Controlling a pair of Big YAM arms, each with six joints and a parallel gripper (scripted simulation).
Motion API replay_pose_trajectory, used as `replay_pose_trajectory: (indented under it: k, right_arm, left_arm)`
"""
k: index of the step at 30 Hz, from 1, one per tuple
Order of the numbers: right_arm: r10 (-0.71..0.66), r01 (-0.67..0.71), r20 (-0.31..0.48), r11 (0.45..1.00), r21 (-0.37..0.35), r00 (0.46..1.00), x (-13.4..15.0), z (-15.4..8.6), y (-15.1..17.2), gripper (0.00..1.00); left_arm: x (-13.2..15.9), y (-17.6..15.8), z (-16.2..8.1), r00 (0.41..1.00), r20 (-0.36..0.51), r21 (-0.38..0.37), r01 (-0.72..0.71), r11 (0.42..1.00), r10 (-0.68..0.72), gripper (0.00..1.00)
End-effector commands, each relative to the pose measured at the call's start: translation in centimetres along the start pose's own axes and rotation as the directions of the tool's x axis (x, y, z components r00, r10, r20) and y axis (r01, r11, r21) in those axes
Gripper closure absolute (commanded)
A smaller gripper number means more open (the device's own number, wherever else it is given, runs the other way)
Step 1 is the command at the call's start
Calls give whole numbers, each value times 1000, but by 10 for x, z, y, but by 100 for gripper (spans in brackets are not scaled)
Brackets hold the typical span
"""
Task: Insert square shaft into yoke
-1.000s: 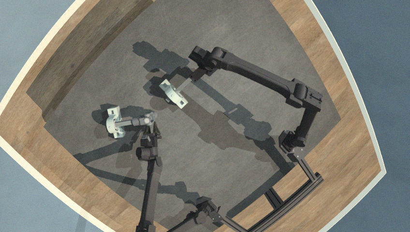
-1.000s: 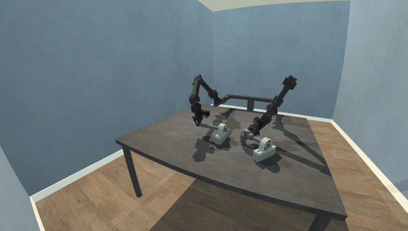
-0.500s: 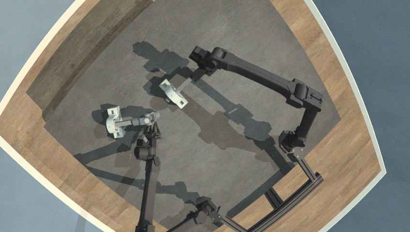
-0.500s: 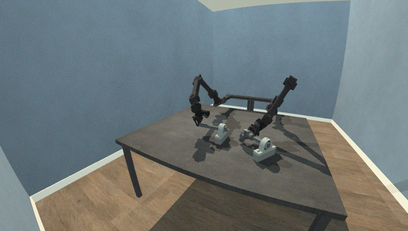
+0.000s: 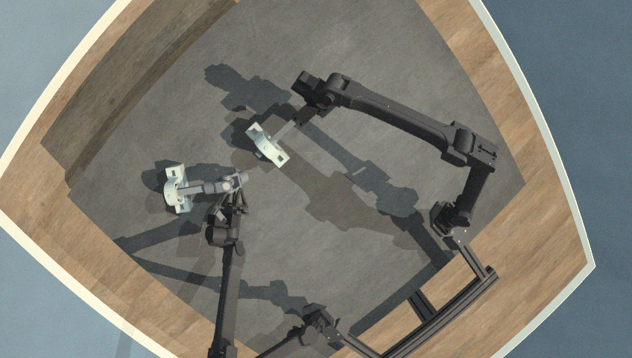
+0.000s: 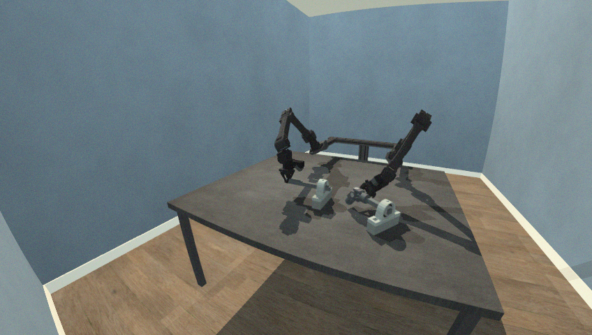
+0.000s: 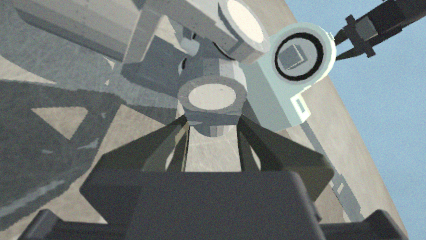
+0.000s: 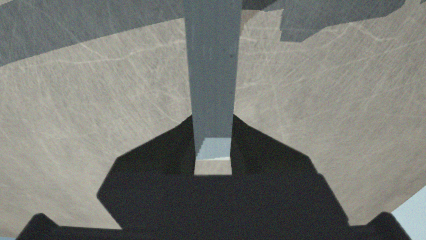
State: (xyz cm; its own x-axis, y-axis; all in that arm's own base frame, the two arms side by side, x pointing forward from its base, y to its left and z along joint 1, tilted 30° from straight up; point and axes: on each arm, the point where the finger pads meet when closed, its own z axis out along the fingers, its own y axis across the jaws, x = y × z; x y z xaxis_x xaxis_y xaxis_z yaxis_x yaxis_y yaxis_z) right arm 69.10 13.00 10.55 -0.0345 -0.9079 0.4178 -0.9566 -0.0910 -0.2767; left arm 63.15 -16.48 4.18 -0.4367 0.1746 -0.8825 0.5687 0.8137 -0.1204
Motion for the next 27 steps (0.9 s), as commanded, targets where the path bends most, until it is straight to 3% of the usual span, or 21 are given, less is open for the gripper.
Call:
replay_pose_trajectory:
  k: [1,27]
  right_arm:
    - [7,-7,7,1000,23,1000,2,-12,-6,82]
    - [7,-7,7,1000,23,1000,2,-12,-6,82]
  left_arm:
    - [-17,-9,1,998,22,45,63,997,-64,66]
    - [-16,-19,0,947,2,202,315,927,-322,66]
